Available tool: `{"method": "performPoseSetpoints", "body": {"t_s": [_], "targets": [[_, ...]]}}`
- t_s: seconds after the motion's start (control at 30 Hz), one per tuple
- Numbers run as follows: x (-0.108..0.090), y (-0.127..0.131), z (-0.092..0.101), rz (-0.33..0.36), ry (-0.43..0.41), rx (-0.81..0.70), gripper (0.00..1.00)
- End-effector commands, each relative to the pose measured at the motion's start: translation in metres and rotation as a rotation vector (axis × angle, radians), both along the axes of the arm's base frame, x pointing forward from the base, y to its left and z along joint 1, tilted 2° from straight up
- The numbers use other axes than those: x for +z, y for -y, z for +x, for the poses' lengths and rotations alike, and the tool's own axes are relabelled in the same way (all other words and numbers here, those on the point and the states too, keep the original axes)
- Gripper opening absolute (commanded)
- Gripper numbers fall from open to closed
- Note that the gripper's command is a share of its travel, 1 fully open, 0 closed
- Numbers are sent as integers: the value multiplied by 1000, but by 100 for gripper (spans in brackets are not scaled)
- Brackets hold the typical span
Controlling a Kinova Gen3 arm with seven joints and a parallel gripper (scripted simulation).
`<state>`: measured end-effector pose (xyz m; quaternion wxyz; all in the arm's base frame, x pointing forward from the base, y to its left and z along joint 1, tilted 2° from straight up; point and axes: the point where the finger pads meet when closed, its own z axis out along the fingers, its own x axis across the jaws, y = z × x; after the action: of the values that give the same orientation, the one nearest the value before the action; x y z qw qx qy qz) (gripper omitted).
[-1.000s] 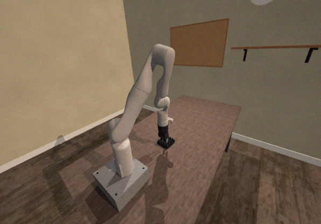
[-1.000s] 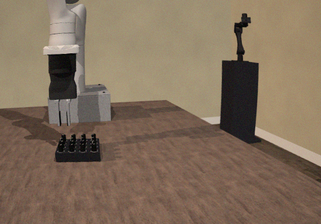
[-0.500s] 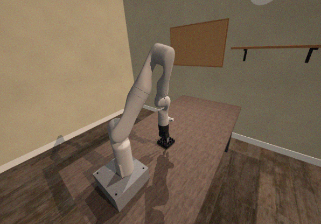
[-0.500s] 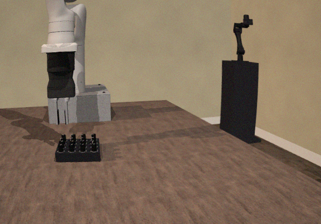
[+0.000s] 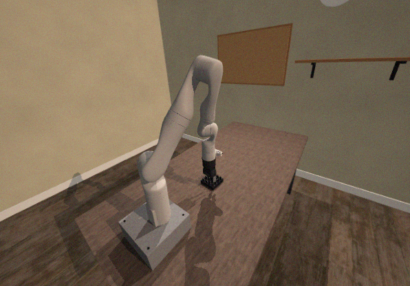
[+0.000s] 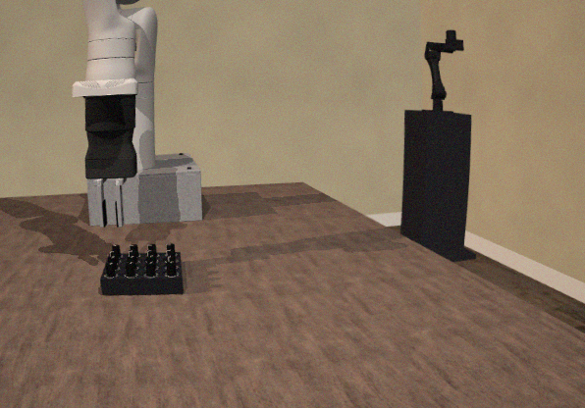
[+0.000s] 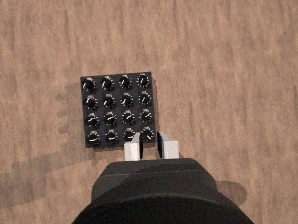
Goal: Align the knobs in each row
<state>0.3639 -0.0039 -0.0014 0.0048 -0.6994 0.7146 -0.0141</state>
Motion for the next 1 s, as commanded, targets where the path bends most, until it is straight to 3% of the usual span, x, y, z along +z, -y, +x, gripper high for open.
{"method": "performPoseSetpoints", "body": {"t_s": [0.0, 0.37, 0.7, 0.77, 0.97], "targets": [[0, 0, 0, -1, 0, -26, 46], [-1, 7, -2, -4, -13, -234, 46], [-1, 17, -7, -13, -27, -614, 46], [-1, 17, -7, -13, -27, -614, 46], [0, 22, -11, -19, -29, -901, 46]]}}
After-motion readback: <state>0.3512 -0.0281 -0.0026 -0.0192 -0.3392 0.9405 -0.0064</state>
